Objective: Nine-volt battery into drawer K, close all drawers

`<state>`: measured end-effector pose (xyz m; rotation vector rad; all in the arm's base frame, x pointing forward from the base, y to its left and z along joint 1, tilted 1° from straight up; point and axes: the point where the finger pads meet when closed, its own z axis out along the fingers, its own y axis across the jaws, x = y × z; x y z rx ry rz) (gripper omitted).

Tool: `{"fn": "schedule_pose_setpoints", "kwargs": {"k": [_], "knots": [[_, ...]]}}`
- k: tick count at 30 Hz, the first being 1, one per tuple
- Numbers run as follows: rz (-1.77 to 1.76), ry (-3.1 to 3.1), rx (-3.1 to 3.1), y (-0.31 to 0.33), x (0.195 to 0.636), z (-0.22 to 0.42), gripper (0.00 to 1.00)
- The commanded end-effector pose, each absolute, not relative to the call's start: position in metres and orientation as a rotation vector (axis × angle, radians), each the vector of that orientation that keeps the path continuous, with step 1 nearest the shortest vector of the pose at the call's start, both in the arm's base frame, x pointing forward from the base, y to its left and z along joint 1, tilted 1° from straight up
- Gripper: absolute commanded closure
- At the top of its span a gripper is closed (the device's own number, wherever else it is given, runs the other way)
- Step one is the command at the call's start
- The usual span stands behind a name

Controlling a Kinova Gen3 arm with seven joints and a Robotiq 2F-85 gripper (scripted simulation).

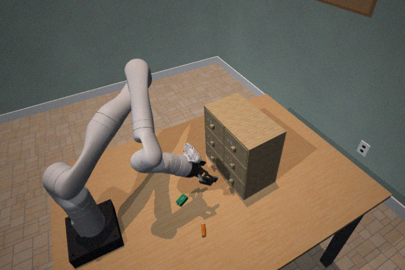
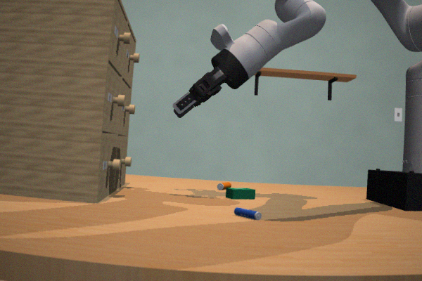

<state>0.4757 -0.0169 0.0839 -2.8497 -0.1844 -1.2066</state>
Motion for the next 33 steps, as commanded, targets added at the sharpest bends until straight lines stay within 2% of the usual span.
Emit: {"fn": "schedule_pose_setpoints", "kwargs": {"k": [1,33], "knots": [[-1.201,-0.196,-2.844,-0.012,0.479,0.092,0.00],[-0.824,-0.204,-2.995,-0.014,0.459,0.118,0.00]]}}
